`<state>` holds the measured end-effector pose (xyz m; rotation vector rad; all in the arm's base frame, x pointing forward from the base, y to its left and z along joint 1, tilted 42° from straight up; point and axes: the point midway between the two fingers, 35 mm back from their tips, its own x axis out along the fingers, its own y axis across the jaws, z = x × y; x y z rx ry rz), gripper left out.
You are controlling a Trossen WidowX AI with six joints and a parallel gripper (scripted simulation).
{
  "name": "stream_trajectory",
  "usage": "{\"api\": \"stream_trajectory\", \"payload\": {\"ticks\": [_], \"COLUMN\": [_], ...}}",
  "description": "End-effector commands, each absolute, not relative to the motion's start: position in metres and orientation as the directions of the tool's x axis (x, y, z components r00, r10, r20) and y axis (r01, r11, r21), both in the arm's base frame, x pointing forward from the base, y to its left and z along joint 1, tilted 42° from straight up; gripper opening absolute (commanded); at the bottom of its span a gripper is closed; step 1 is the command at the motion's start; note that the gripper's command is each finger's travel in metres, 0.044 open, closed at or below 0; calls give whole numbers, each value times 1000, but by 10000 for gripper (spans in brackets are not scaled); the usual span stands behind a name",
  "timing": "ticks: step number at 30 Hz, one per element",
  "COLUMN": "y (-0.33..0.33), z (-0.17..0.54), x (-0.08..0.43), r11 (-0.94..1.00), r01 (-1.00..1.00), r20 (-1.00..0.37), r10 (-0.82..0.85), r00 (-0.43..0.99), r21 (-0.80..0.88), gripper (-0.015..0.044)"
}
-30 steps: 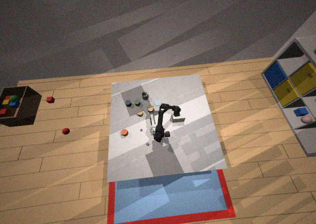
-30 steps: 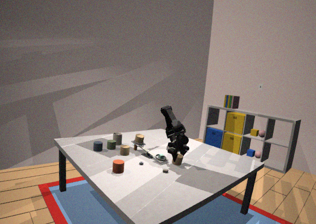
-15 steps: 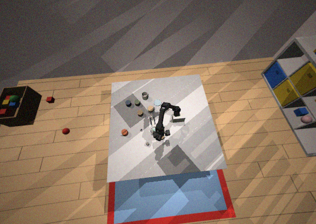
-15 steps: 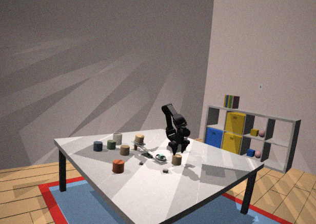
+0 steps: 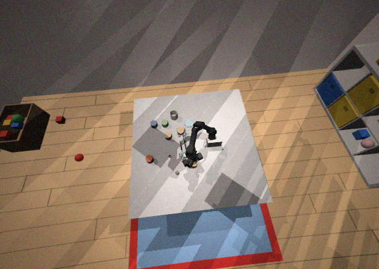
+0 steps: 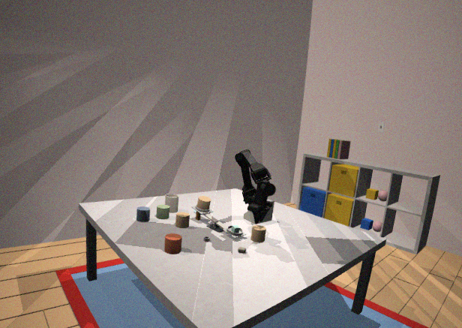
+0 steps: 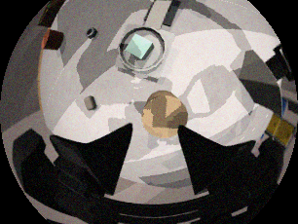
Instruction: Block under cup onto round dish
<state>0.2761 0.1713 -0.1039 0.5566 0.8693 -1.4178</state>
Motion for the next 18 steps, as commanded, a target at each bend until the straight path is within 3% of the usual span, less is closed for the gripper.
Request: {"api": "stream_trajectory", "payload": {"ticks": [1,18], "y": [165,148], "z": [-100,-89], "x": [280,294], "r11": [224,597], "r01": [942,602], "r20": [-787,-782], "r10": [-614,-619], "r00": [-63,-74], "r21": [-250,-530], "gripper": [260,260]}}
